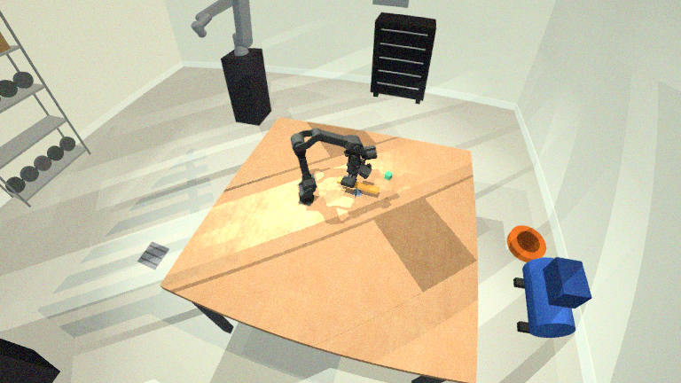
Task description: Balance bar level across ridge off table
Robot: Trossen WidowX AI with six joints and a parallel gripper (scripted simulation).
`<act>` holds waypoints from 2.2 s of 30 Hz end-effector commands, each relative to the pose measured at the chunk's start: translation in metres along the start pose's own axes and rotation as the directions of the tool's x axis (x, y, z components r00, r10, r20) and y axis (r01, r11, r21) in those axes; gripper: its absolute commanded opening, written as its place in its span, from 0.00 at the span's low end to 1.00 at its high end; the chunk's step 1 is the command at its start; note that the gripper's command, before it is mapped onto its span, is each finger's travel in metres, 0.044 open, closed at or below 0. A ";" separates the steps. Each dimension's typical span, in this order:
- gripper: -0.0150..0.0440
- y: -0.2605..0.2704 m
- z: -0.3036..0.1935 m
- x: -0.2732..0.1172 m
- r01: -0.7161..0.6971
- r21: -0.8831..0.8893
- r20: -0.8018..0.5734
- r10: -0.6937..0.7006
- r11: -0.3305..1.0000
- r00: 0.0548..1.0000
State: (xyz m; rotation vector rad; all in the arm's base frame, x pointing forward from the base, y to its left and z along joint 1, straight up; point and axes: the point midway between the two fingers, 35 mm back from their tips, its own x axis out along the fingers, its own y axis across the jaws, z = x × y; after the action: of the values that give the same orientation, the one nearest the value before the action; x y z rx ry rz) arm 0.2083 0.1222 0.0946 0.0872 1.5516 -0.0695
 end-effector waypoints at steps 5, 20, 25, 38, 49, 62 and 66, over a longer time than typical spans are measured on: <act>0.54 0.000 0.000 0.000 0.000 0.000 0.000 0.000 1.000 1.000; 0.55 0.000 0.000 0.000 0.000 0.000 0.000 0.000 1.000 1.000; 0.57 0.000 0.000 0.000 0.000 0.000 0.000 0.000 1.000 1.000; 0.75 0.000 0.000 0.000 0.000 0.000 0.000 0.000 1.000 1.000; 1.00 0.002 0.002 -0.018 0.000 0.000 0.000 0.000 1.000 1.000; 1.00 0.000 0.000 -0.100 0.000 0.000 0.000 0.000 1.000 1.000; 1.00 0.000 0.000 -0.100 0.000 0.000 0.000 0.000 1.000 1.000</act>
State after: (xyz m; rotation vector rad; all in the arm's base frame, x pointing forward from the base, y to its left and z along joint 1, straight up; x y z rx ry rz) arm 0.2061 0.1209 0.1919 0.0859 1.5544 -0.0710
